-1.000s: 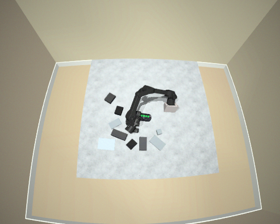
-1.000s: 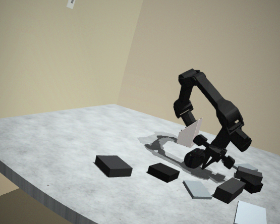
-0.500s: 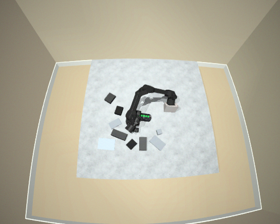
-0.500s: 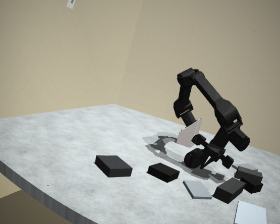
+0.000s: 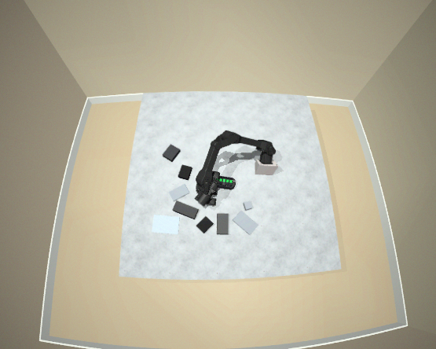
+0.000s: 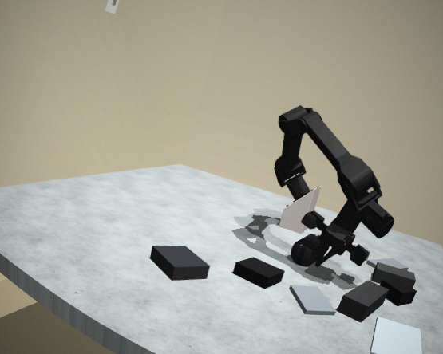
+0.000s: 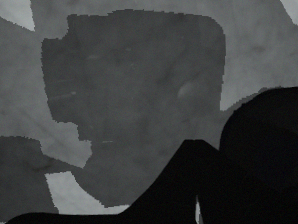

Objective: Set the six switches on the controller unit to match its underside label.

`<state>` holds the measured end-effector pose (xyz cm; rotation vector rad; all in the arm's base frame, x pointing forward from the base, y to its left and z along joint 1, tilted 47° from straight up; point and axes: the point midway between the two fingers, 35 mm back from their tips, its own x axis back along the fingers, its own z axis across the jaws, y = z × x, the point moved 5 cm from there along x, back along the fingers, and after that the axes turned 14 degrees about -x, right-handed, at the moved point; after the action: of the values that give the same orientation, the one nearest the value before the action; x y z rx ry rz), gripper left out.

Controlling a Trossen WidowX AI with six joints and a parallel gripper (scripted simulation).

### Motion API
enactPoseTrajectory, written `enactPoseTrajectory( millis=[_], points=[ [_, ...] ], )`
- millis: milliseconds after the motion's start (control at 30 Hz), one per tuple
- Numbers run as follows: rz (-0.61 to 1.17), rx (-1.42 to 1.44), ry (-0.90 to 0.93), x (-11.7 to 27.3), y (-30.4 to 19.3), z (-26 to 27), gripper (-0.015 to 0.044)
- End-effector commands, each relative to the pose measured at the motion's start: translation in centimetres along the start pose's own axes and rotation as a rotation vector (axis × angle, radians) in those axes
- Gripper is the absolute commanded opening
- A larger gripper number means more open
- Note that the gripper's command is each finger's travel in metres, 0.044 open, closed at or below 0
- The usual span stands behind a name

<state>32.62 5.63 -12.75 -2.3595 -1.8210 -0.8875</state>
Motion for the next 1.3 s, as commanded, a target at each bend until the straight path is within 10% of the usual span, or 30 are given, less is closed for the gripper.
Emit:
enactPoseTrajectory(
  millis=[0,1267],
  points=[
    [0.001,0.007,-0.007,-0.2,0.1,-0.5,0.0000],
    [0.000,0.008,-0.010,-1.4,1.2,-4.0,0.0000]
  ],
)
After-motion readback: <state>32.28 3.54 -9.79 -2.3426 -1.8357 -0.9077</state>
